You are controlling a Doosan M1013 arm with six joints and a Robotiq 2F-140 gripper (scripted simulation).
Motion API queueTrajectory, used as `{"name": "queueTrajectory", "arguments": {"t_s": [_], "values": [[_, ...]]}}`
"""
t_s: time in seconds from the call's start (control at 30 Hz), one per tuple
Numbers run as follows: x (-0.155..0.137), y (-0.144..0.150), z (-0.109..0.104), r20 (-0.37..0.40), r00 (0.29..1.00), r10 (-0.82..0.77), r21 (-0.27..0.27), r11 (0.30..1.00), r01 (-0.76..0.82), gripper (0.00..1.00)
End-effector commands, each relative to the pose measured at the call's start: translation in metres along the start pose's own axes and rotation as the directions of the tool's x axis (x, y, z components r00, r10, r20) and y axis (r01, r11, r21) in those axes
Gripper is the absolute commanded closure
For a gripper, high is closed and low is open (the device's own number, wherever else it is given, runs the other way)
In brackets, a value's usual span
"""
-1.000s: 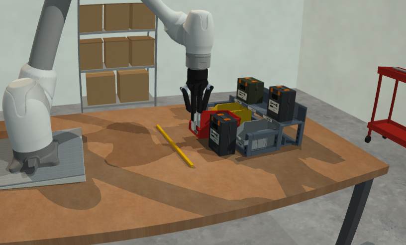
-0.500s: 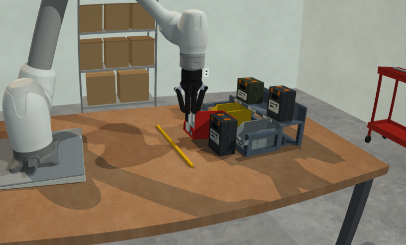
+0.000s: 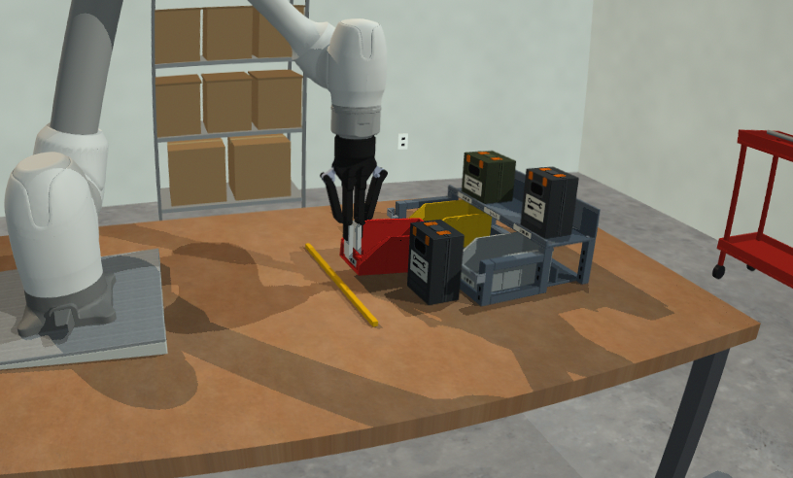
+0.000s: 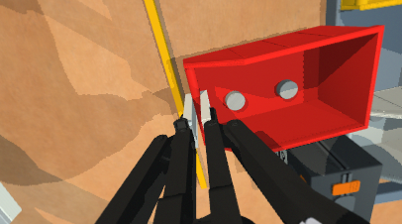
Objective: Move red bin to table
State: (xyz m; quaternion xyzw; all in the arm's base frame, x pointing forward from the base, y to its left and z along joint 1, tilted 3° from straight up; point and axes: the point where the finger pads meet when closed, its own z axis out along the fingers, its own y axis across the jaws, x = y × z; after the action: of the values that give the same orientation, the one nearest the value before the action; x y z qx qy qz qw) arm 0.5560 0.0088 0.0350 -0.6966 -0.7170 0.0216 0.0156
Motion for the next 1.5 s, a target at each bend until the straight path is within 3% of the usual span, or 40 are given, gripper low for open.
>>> {"name": "queueTrajectory", "arguments": {"t_s": [0.0,1.47], "values": [[0.000,0.001,0.000,0.000,1.000,0.000,0.000,1.000,0.000,1.00],[0.000,0.003,0.016,0.000,1.000,0.000,-0.001,1.000,0.000,1.00]]}}
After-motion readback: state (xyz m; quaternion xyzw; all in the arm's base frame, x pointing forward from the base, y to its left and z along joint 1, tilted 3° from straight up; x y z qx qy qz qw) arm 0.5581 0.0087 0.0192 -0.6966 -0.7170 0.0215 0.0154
